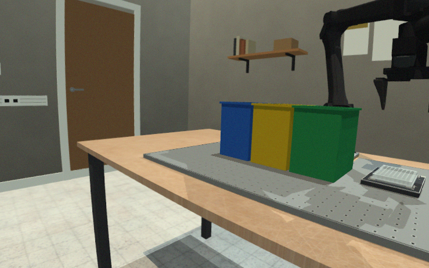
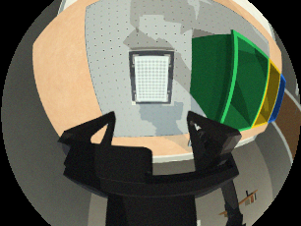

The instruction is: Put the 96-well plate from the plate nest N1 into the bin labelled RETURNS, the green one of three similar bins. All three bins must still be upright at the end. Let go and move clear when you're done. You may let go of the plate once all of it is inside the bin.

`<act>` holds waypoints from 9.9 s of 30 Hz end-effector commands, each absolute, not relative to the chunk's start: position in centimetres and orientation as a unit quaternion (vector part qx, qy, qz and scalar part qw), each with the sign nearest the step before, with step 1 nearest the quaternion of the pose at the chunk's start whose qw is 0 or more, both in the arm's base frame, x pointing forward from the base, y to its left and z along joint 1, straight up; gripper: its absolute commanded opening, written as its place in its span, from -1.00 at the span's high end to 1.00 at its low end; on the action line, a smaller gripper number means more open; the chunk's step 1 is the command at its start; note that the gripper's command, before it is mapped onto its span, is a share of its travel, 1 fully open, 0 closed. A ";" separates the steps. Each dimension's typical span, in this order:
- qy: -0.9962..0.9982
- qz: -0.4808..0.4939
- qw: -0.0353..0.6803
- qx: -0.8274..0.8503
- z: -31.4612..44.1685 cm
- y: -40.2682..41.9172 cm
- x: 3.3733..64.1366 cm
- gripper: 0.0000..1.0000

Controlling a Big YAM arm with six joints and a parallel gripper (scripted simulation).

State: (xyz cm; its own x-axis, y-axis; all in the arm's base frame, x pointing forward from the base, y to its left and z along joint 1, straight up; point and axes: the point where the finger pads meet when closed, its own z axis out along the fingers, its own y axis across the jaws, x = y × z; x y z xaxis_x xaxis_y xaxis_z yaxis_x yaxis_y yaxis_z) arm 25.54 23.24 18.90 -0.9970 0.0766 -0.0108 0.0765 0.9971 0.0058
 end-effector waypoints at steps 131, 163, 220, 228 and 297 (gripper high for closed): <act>0.999 -0.001 0.002 0.041 1.8 23.1 25.8 -1.00; 0.999 0.000 0.001 0.035 1.8 23.5 25.5 1.00; 0.999 0.000 0.001 0.035 1.8 23.5 25.5 1.00; 0.999 0.000 0.001 0.035 1.8 23.5 25.5 1.00; 0.999 0.023 0.025 0.037 14.9 24.7 26.8 1.00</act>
State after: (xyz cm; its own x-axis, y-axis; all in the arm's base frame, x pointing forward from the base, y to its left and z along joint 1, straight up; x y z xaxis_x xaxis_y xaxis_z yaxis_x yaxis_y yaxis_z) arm 25.53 23.09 11.65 -0.9969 0.0785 -0.0040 0.0785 0.9969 -0.0033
